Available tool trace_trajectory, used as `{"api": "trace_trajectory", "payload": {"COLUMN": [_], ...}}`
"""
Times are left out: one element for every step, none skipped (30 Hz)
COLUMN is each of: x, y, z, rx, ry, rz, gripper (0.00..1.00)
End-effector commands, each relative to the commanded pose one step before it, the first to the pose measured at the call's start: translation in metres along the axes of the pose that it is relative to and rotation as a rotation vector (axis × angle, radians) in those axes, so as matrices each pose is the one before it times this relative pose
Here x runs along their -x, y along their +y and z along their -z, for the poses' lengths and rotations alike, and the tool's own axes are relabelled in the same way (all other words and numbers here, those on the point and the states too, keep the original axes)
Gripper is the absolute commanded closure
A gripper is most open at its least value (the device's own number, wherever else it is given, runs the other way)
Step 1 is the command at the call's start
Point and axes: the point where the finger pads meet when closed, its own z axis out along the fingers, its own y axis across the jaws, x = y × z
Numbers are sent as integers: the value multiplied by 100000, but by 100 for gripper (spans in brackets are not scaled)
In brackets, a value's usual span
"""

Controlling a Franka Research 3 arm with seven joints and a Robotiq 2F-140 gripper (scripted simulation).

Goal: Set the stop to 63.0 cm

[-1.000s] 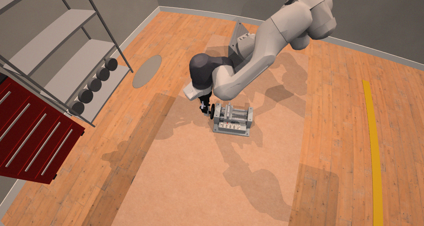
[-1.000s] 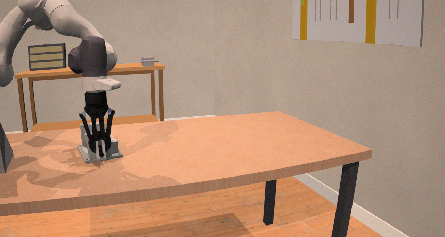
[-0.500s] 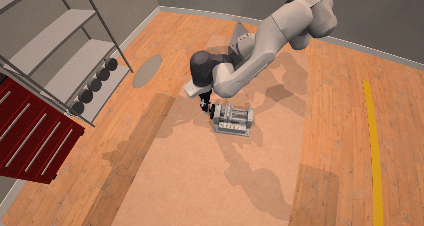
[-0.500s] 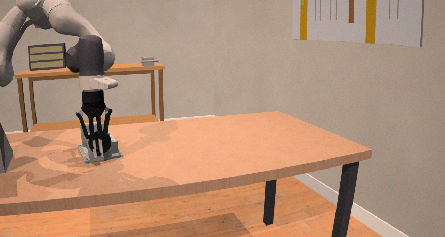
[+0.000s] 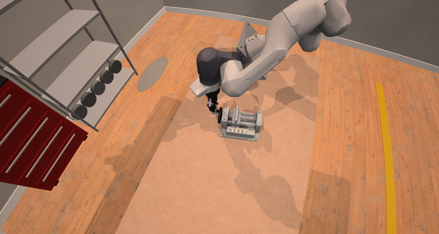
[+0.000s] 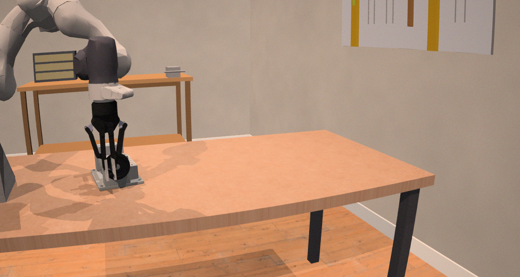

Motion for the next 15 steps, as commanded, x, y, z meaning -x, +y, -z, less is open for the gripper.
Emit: {"api": "trace_trajectory", "payload": {"x": [18, 0, 0, 0, 0, 0, 0, 0, 0, 0, 0, 0, 0, 0, 0], "y": [160, -9, -38, -46, -84, -86, -104, -104, -108, -110, 0, 0, -111, -114, -116], "z": [926, 217, 241, 244, 242, 236, 186, 189, 150, 136, 0, 0, 138, 109, 101], "rx": [40, 0, 0, 1, -1, 1, -1, 1, 0, 0, 0, 0, 1, 0, 0], "ry": [-196, 0, 0, 0, -1, 1, -1, 1, 0, 0, 0, 0, 1, 0, 0], "rz": [391, 0, 0, -1, 1, -1, 1, 0, 0, 0, 0, 0, 0, 0, 0], "gripper": [96, 96, 96, 96, 96, 96, 96, 96, 96, 96, 96, 96, 96, 96, 96]}}
